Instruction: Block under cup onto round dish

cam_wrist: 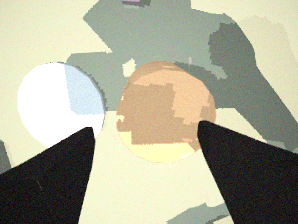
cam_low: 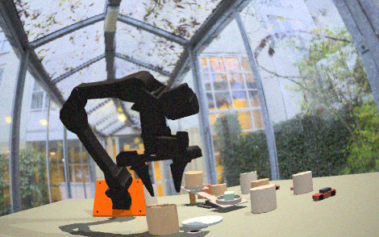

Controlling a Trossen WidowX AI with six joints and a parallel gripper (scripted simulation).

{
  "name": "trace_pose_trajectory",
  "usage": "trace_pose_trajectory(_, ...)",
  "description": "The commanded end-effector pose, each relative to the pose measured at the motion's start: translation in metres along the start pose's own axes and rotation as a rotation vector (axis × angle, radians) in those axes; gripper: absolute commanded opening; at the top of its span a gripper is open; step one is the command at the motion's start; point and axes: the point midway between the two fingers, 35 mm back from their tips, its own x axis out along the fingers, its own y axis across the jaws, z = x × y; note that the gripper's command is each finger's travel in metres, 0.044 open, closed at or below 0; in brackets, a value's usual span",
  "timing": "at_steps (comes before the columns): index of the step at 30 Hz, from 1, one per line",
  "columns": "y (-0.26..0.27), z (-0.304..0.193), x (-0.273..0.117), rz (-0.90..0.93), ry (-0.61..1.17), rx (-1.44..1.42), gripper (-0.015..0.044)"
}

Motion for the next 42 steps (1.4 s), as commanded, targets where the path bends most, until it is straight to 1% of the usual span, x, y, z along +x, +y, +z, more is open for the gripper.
trace_pose_trajectory(1,0.011,0.003,-0.002,0.009,-0.002,-0.101,0.026)
trace_pose_trajectory(22,0.082,0.0,0.006,0.023,0.042,-0.821,0.026)
trace_pose_trajectory(42,0.154,-0.025,0.01,0.04,0.061,-1.51,0.026)
